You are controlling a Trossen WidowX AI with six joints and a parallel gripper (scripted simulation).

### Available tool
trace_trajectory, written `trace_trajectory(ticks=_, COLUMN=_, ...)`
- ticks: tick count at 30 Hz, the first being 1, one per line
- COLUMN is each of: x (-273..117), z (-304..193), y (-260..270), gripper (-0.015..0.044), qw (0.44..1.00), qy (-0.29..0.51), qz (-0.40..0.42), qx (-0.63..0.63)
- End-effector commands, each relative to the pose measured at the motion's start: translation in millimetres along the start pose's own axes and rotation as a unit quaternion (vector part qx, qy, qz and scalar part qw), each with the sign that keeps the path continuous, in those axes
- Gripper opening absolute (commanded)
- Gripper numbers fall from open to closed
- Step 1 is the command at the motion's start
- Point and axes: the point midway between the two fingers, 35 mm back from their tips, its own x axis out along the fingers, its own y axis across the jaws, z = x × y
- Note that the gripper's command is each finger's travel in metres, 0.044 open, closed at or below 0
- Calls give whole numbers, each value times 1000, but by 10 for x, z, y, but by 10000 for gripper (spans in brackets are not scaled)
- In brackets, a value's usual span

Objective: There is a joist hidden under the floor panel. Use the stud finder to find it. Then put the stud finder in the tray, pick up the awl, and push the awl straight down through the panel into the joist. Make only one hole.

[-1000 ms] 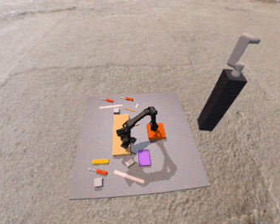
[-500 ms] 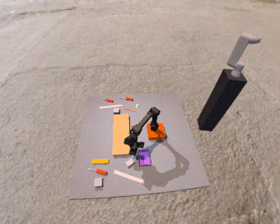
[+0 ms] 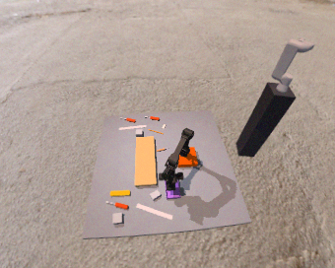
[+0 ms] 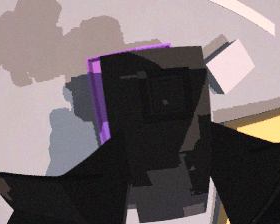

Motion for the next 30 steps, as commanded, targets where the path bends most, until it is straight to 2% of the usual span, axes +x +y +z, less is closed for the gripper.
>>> trace_trajectory(ticks=1, x=2, z=58, y=161, gripper=0, qw=1000, qy=-6, qz=8, qx=-19)
trace_trajectory(ticks=30, x=484, z=-39, y=158, gripper=0, qw=1000, qy=-7, qz=9, qx=-21)
